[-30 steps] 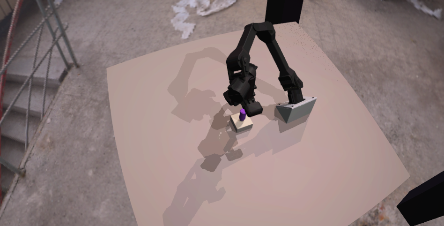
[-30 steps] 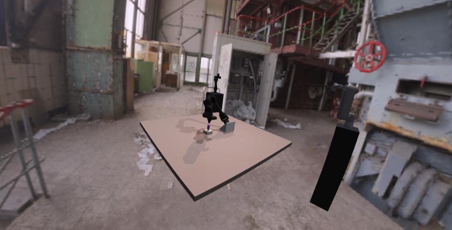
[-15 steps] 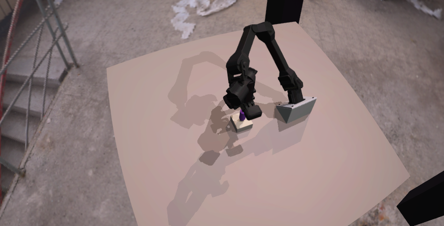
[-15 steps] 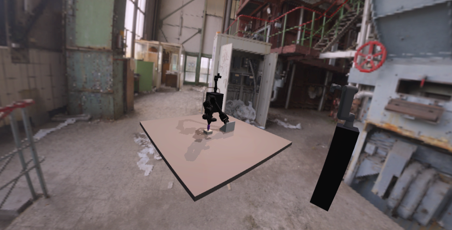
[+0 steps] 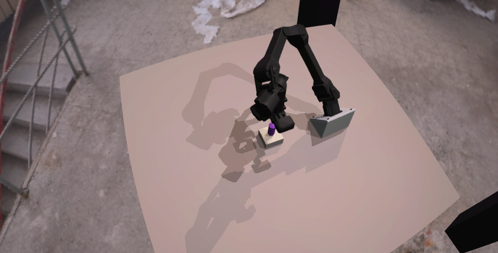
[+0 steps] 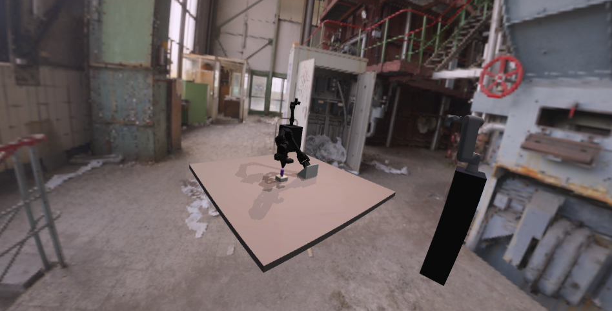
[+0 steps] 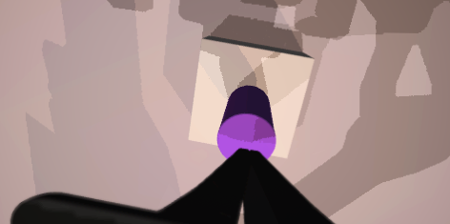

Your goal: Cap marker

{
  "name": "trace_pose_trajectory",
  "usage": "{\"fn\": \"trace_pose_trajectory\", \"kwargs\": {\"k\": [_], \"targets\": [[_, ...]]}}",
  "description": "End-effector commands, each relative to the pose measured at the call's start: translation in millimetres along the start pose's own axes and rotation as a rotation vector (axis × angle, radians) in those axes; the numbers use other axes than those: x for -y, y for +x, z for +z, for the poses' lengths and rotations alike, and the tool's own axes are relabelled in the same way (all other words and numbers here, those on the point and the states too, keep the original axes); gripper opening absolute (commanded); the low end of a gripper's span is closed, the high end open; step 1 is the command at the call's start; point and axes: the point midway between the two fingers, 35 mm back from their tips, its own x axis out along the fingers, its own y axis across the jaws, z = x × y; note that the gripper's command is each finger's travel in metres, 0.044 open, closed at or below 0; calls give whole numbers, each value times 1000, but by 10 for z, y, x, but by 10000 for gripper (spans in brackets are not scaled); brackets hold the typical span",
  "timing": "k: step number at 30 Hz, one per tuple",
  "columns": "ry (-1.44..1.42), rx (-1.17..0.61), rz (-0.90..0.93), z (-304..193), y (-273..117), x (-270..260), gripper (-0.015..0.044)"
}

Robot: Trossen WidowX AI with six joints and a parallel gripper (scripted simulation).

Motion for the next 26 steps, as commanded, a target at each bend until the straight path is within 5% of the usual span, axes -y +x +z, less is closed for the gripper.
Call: {"fn": "trace_pose_trajectory", "kwargs": {"k": [1, 9, 26], "targets": [[-41, 45, 23, 11, -527, -24, 0], [-64, 58, 26, -23, -745, -13, 0], [-64, 58, 26, -23, -745, -13, 440]]}}
